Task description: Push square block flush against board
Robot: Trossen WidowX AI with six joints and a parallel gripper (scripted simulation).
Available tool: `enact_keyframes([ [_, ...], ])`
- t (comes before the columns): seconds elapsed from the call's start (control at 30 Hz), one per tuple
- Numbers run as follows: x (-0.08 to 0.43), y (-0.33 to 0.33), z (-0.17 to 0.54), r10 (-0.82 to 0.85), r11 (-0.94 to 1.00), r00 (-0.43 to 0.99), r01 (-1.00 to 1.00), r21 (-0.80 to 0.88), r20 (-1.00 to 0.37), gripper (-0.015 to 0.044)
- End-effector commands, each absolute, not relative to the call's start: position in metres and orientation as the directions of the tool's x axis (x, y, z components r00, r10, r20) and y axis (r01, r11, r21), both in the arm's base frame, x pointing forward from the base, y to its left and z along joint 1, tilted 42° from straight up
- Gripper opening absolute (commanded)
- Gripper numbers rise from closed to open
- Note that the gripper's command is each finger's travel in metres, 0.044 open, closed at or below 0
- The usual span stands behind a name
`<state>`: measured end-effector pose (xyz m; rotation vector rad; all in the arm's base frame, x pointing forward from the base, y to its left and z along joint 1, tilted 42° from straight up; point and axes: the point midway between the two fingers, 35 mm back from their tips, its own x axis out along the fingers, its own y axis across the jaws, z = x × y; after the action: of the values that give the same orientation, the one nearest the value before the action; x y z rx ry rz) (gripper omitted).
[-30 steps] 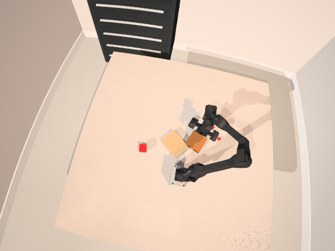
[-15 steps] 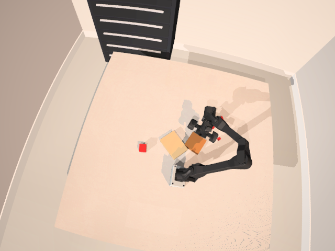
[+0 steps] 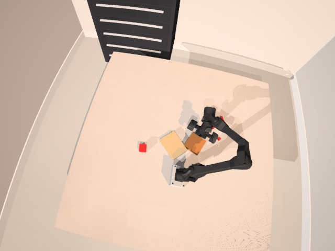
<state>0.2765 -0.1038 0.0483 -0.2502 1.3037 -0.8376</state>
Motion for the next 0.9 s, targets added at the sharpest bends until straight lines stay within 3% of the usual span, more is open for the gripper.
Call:
enact_keyframes([
  [0.0,0.281,-0.106,0.047,-0.665,0.69,0.017,0.396,-0.606,-0.746,0.0],
  [0.87,0.314,-0.108,0.068,-0.666,0.689,0.026,0.405,-0.601,-0.745,0.0],
])
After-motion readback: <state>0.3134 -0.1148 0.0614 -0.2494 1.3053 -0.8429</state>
